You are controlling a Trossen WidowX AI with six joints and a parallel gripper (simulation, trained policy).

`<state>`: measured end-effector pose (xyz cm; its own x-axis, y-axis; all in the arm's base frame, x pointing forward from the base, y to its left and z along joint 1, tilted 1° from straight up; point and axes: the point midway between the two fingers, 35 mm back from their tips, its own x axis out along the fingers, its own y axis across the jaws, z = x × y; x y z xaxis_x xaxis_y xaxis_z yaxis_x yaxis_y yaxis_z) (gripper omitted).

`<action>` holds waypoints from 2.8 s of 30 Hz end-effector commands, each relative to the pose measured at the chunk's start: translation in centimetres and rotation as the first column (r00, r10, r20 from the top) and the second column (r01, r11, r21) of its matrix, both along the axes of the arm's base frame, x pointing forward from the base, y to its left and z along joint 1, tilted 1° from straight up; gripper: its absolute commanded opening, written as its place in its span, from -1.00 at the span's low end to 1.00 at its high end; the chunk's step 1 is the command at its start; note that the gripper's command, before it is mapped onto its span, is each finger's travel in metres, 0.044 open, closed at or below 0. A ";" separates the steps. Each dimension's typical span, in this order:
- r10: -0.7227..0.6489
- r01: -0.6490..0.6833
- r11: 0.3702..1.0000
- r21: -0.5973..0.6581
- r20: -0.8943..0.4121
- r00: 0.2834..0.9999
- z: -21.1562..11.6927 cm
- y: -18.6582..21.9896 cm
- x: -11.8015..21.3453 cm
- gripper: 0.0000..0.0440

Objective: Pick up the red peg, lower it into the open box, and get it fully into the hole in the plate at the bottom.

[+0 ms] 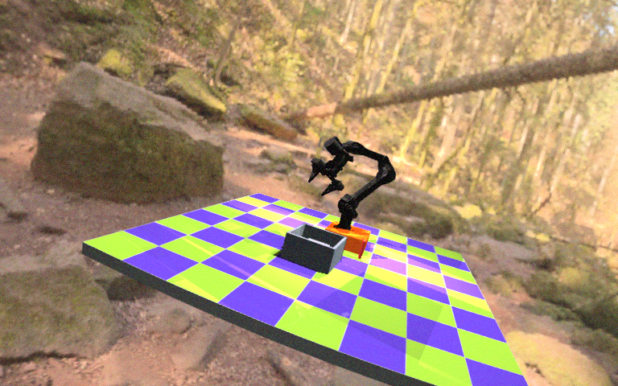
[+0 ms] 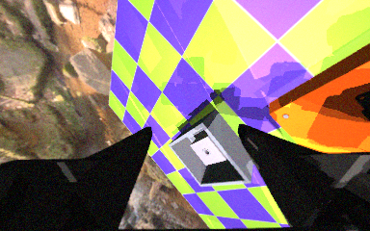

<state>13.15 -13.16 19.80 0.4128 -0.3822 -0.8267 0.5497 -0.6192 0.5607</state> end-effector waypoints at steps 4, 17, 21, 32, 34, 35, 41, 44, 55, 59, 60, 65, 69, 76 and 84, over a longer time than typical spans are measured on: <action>0.184 -0.186 0.982 -0.016 -0.087 0.979 0.0 1.3 1.7 1.00; 0.554 -0.569 0.822 0.021 -0.261 0.790 -0.7 5.6 5.1 1.00; 0.647 -0.667 0.743 0.053 -0.309 0.697 -1.2 7.4 6.0 1.00; 0.820 -0.845 0.501 0.189 -0.417 0.393 -3.1 13.3 7.0 1.00; 0.836 -0.860 0.461 0.218 -0.431 0.338 -3.5 14.4 6.9 1.00; 0.843 -0.867 0.441 0.232 -0.438 0.312 -3.7 15.0 6.8 1.00; 0.866 -0.885 0.340 0.318 -0.473 0.163 -5.1 18.1 6.0 1.00; 0.869 -0.885 0.297 0.357 -0.486 0.095 -5.9 19.5 5.5 1.00; 0.850 -0.875 0.184 0.448 -0.519 -0.087 -9.0 23.4 3.7 1.00; 0.842 -0.875 0.154 0.459 -0.525 -0.127 -10.3 24.3 3.5 1.00; 0.840 -0.876 0.147 0.460 -0.526 -0.135 -10.6 24.5 3.4 1.00; 0.831 -0.881 0.115 0.458 -0.530 -0.167 -12.5 25.3 3.4 1.00; 0.826 -0.888 0.093 0.451 -0.533 -0.184 -14.2 25.7 3.5 1.00; 0.824 -0.902 0.060 0.427 -0.532 -0.197 -17.5 26.1 3.9 1.00; 0.819 -0.905 0.035 0.423 -0.531 -0.216 -20.3 26.0 3.9 0.69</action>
